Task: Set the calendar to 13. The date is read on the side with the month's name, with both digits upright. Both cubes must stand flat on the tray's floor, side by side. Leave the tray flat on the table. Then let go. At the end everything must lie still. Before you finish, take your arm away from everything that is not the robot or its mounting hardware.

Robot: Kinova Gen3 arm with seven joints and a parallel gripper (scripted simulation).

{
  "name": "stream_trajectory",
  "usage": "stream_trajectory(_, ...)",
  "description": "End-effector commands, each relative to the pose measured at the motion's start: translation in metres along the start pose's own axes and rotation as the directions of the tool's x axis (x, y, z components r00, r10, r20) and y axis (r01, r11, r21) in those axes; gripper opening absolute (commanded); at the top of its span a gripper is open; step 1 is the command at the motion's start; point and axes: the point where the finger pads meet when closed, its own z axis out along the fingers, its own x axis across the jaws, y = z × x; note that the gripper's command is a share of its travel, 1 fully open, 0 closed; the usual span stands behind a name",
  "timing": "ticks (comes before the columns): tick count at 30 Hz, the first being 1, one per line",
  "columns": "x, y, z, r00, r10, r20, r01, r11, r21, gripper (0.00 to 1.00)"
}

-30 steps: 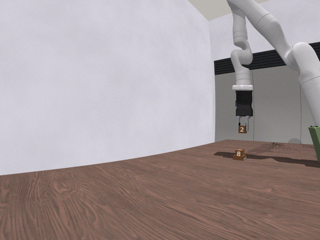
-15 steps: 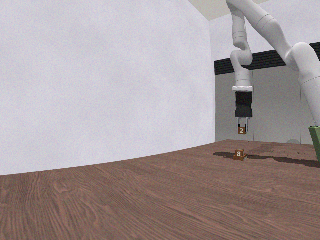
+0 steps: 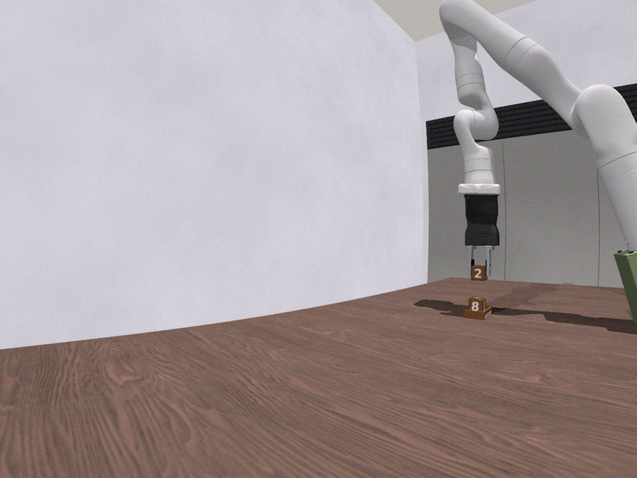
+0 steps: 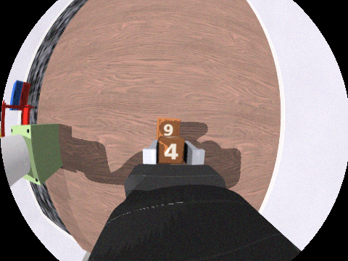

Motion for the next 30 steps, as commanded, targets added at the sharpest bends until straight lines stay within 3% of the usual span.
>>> stream_trajectory(1,-0.005,0.013,0.016,0.999,0.035,-0.018,-0.035,0.999,0.008,0.6)
stream_trajectory(11,-0.004,0.013,0.031,0.999,0.035,-0.018,-0.035,0.999,0.008,0.6)
stream_trajectory(30,-0.004,0.013,0.032,0.999,0.035,-0.018,-0.035,0.999,0.008,0.6)
